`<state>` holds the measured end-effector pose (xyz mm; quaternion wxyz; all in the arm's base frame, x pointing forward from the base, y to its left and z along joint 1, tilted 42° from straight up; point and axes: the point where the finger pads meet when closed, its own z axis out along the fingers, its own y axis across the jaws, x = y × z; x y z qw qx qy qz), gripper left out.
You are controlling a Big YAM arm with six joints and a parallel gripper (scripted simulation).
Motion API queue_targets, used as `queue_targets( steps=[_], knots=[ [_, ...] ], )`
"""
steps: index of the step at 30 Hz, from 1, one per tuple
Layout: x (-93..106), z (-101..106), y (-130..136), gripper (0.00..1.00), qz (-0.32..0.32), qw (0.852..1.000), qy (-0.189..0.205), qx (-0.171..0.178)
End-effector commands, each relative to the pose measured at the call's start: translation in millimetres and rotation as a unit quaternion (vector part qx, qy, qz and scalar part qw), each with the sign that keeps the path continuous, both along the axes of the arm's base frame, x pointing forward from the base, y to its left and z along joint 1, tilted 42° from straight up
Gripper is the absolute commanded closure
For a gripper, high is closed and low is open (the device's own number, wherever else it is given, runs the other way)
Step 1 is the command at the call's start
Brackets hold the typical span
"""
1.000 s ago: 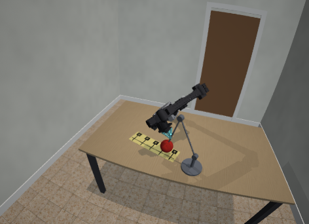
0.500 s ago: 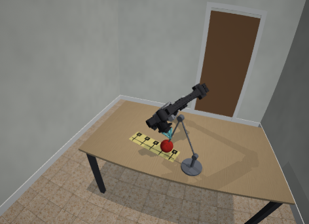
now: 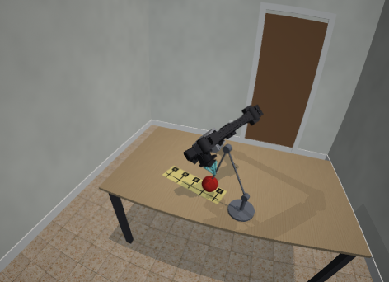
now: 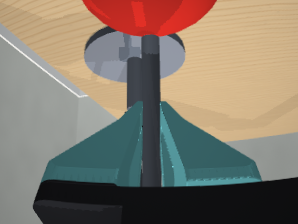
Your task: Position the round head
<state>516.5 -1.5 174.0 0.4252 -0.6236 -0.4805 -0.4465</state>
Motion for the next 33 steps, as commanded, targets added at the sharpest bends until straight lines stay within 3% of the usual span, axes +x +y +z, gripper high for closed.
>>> queue_targets(
  steps=[1, 18, 33],
  knots=[
    [12.5, 5.3, -42.8, 1.00, -0.024, 1.000, -0.005, 0.003],
    [12.5, 5.3, -42.8, 1.00, -0.024, 1.000, -0.005, 0.003],
    [17.0, -7.3, -85.5, 1.00, -0.024, 1.000, -0.005, 0.003]
  ],
)
